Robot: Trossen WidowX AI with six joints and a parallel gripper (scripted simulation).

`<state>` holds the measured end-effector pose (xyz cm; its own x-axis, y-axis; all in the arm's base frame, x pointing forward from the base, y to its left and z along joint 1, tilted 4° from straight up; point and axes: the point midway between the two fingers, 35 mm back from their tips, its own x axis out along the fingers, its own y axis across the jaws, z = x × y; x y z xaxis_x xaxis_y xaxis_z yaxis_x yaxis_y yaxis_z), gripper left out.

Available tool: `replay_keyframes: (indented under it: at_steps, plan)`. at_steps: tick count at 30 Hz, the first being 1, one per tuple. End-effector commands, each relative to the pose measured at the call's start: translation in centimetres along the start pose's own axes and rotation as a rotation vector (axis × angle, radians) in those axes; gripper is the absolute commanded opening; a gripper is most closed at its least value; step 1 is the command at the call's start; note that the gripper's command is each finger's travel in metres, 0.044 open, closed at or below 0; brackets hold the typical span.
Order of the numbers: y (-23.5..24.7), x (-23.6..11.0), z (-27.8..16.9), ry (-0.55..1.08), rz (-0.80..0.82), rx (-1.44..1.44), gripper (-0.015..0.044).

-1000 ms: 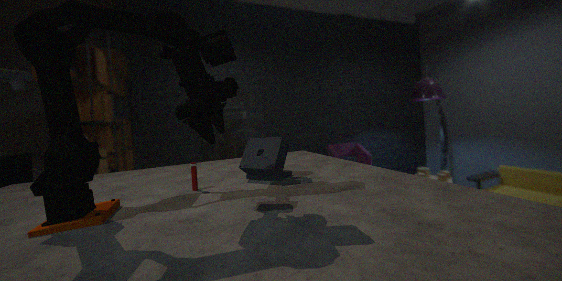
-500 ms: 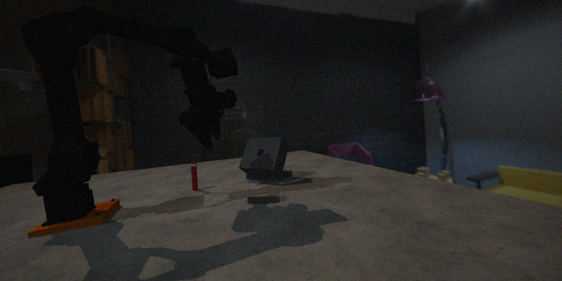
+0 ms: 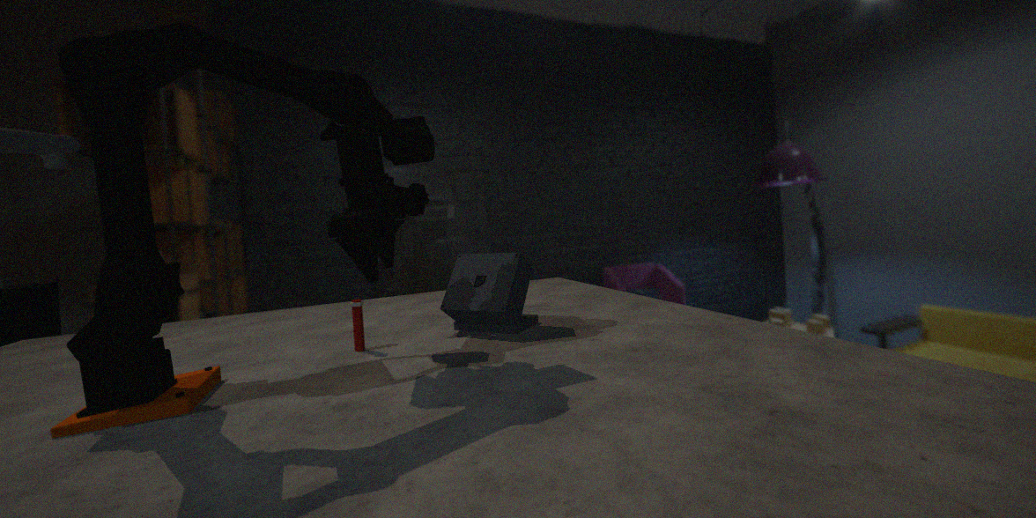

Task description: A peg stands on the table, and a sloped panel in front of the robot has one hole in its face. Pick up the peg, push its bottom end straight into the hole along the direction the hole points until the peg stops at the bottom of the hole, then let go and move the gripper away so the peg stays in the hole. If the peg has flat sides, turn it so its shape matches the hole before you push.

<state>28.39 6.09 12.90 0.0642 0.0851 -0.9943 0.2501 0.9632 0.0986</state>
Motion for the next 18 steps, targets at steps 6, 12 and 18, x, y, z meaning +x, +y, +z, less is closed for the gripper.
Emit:
replay_keyframes:
  at_steps: [6, 12, 18]
  plan:
    - [2.0, 1.0, -2.1, 0.044, -0.047, -0.015, 0.044]
    - [3.3, 1.6, -3.5, 0.065, -0.078, -0.027, 0.044]
    - [4.3, 2.1, -4.9, 0.081, -0.107, -0.039, 0.044]
